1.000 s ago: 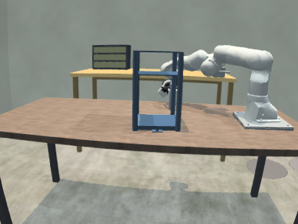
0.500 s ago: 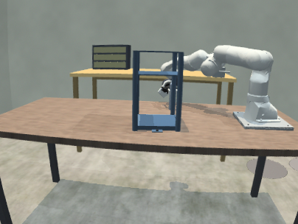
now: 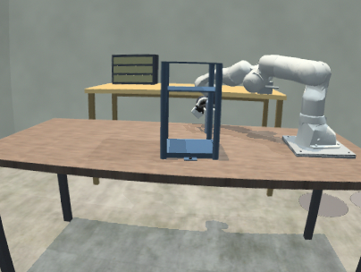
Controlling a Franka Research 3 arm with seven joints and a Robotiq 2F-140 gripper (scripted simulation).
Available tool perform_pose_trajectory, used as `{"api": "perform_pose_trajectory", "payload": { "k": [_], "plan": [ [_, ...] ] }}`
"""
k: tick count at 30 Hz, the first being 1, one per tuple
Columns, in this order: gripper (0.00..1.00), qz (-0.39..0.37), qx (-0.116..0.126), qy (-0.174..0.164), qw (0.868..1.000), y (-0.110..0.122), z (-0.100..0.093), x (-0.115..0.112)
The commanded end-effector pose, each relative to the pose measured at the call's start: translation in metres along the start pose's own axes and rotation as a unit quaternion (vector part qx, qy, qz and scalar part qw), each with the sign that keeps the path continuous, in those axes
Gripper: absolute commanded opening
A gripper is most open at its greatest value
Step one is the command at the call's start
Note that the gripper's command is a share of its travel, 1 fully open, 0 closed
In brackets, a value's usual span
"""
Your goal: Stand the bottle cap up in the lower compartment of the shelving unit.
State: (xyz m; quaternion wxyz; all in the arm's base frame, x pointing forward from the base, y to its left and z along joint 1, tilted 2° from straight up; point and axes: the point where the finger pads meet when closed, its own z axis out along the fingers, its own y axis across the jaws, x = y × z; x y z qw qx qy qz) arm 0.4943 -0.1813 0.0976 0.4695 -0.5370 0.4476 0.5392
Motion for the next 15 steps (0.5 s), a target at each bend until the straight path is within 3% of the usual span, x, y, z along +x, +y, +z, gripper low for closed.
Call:
{"api": "perform_pose_trajectory", "payload": {
  "k": [1,15],
  "plan": [
    [0.0,0.001,0.002,0.0,1.0,-0.001,-0.001,0.0],
    [0.0,0.001,0.002,0.0,1.0,-0.001,-0.001,-0.02]
  ]
}}
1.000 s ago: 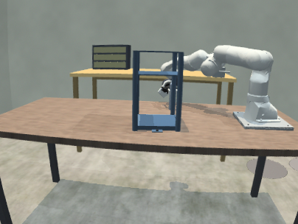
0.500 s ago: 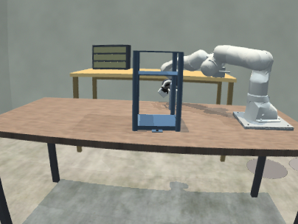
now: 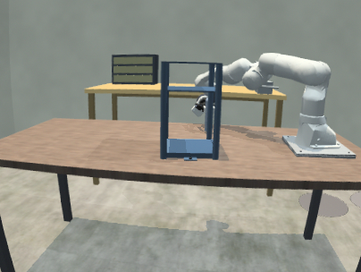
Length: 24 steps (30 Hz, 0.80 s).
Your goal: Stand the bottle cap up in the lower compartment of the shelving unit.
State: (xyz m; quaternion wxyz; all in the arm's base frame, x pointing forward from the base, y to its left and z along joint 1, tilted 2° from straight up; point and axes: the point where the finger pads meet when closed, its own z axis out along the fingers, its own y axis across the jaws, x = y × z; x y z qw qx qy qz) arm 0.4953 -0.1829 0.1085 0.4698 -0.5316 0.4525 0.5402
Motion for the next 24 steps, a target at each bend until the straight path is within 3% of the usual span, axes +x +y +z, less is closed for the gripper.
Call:
{"api": "perform_pose_trajectory", "payload": {
  "k": [1,7,24],
  "plan": [
    [0.0,-0.005,-0.003,0.001,1.0,0.001,0.001,-0.012],
    [0.0,-0.005,-0.003,0.001,1.0,0.001,0.001,-0.025],
    [0.0,-0.005,-0.003,0.001,1.0,0.001,0.001,-0.026]
  ]
}}
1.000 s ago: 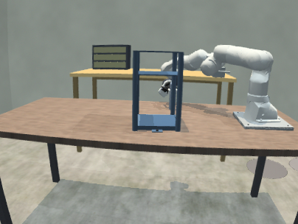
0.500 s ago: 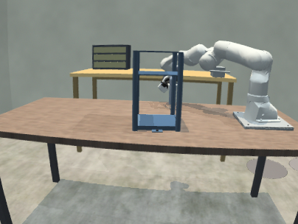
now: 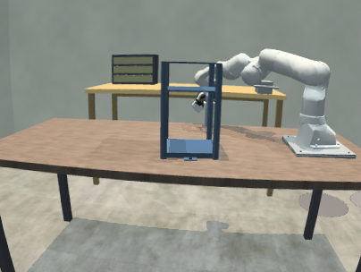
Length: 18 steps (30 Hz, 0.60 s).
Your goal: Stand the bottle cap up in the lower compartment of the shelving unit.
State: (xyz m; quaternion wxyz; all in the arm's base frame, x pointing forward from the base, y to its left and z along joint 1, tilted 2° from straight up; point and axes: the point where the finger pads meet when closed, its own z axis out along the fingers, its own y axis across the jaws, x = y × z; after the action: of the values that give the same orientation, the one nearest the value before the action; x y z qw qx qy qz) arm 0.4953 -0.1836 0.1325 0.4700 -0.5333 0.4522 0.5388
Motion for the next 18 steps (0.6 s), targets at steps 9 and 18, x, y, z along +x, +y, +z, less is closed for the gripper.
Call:
{"api": "perform_pose_trajectory", "payload": {
  "k": [9,18],
  "plan": [
    [0.0,-0.003,-0.003,0.0,1.0,0.001,0.004,-0.002],
    [0.0,-0.003,-0.003,0.0,1.0,0.001,0.014,-0.002]
  ]
}}
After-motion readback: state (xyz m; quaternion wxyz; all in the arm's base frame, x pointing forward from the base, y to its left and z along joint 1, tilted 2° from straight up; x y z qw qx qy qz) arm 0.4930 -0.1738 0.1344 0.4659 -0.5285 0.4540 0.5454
